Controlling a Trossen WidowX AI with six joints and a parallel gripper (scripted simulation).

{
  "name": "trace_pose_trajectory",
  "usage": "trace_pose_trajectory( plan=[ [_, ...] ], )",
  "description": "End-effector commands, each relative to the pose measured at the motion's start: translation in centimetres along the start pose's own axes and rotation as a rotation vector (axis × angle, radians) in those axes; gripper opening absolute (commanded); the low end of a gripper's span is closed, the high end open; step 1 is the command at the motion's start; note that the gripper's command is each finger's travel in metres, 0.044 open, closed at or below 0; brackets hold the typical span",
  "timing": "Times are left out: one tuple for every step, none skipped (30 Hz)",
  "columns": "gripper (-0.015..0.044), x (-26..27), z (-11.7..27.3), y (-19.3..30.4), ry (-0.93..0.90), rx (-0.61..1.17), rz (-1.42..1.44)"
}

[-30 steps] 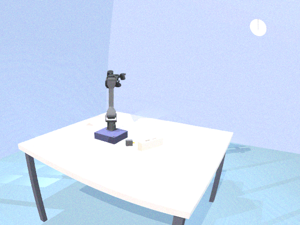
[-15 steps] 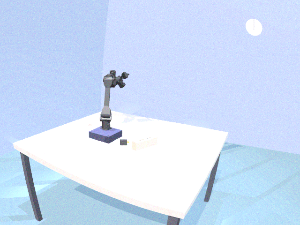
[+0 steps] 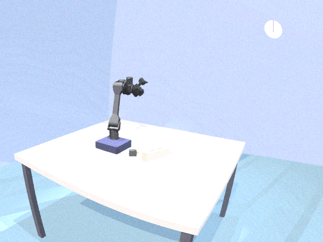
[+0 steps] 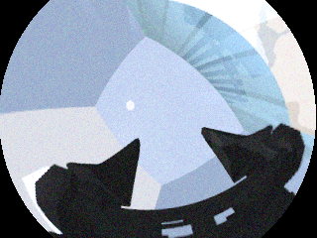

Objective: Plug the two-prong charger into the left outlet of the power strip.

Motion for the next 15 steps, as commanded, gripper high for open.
trace_pose_trajectory(
  plan=[
    [0.0440, 0.4, -0.9, -2.1, 0.019, -0.047, 0.114],
    [0.0440, 0.5, -1.1, -2.6, 0.022, -0.058, 0.138],
    [0.0440, 0.7, -1.3, -3.1, 0.026, -0.069, 0.162],
    [0.0440, 0.8, -1.5, -3.6, 0.030, -0.080, 0.186],
    [0.0440, 1.0, -1.7, -4.0, 0.034, -0.091, 0.210],
    [0.0440, 1.1, -1.9, -4.5, 0.038, -0.103, 0.234],
    [0.0440, 1.3, -2.1, -5.0, 0.042, -0.114, 0.257],
    [0.0440, 1.4, -2.3, -5.5, 0.047, -0.125, 0.281],
    [0.0440, 1.6, -2.5, -6.0, 0.052, -0.136, 0.304],
    [0.0440, 1.8, -2.6, -6.5, 0.057, -0.146, 0.326],
    [0.0440, 2.0, -2.7, -7.0, 0.062, -0.155, 0.347],
    [0.0440, 2.2, -2.9, -7.5, 0.068, -0.165, 0.368],
    [0.0440, 2.4, -3.0, -7.9, 0.074, -0.174, 0.389],
    [0.0440, 2.6, -3.1, -8.4, 0.079, -0.184, 0.409],
    [0.0440, 2.8, -3.2, -8.9, 0.086, -0.193, 0.430]
  ],
)
Point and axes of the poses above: the point midway between the two fingers, 35 mm back from their tips, its own z axis back along the fingers, its own x axis across the jaws, y = z × x, the point moved 10 cm from there along z, back along the fingers, and after that the axes turned 8 degrees about z, right-handed, at the moved point
